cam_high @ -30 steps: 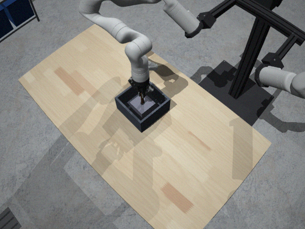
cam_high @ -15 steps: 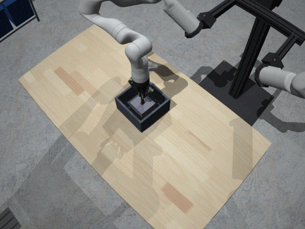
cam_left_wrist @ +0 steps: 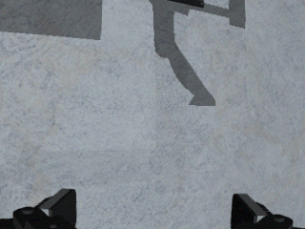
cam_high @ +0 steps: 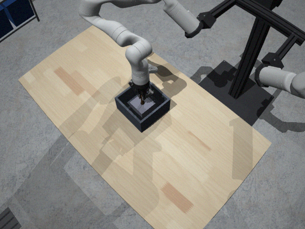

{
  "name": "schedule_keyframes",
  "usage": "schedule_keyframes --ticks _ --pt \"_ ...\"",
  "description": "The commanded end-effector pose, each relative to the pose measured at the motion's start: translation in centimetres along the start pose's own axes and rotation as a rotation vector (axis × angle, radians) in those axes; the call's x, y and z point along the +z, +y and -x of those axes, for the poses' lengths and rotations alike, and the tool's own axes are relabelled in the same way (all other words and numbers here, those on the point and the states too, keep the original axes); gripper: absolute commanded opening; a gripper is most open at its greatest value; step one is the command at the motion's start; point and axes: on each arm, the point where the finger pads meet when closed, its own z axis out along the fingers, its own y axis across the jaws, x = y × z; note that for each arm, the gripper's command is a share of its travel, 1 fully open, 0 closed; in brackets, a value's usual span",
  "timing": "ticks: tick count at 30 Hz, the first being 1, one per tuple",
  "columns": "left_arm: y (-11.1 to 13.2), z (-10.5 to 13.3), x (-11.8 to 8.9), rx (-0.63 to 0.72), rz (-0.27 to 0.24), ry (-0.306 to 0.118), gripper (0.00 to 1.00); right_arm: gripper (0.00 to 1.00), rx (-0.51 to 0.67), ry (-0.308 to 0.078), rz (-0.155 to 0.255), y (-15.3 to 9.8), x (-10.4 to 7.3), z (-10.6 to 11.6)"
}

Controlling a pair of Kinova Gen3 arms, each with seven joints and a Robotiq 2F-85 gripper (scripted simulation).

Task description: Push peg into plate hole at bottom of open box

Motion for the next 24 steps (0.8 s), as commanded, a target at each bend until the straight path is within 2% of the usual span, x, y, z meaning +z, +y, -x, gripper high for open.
schedule_keyframes --ticks 1,24 --pt "0.03 0.02 -0.03 -0.001 0.0 -0.001 1.0 0.099 0.0 -0.002 0.001 0.04 -0.1 0.06" --pt "0.03 0.02 -0.03 -0.001 0.0 -0.001 1.0 0.099 0.0 -0.002 0.001 0.04 0.27 0.06"
